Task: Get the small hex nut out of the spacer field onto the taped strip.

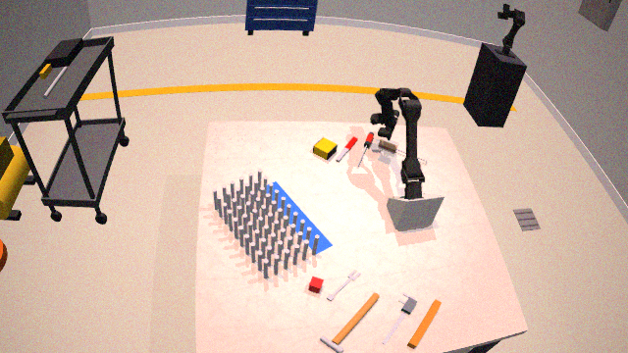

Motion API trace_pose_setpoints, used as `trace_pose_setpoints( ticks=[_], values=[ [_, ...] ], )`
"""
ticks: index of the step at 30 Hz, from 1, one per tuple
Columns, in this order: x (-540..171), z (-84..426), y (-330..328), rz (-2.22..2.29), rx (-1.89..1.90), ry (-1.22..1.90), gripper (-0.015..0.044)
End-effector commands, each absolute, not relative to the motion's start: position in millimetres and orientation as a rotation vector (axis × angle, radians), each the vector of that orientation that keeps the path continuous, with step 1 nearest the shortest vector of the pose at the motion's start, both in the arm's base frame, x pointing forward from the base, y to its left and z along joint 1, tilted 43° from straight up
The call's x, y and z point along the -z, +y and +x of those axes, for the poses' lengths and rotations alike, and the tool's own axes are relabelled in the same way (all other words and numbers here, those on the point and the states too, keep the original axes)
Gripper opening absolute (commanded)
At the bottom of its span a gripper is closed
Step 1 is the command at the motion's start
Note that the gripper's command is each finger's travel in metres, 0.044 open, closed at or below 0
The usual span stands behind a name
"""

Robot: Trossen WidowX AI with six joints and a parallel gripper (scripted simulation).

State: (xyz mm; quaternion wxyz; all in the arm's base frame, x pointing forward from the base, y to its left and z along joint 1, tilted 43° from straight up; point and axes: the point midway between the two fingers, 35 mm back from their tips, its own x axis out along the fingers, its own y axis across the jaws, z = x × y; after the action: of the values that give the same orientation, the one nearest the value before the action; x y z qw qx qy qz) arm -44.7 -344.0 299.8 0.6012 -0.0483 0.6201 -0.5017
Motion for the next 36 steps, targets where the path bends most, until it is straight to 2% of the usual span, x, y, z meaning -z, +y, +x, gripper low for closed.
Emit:
trace_pose_setpoints(
  ticks=[1, 36],
  values=[
    [-291, -45, -350, -0.099, 1.158, 1.447, 0.028],
    [-250, -44, -388, -0.098, 1.157, 1.447, 0.028]
  ],
)
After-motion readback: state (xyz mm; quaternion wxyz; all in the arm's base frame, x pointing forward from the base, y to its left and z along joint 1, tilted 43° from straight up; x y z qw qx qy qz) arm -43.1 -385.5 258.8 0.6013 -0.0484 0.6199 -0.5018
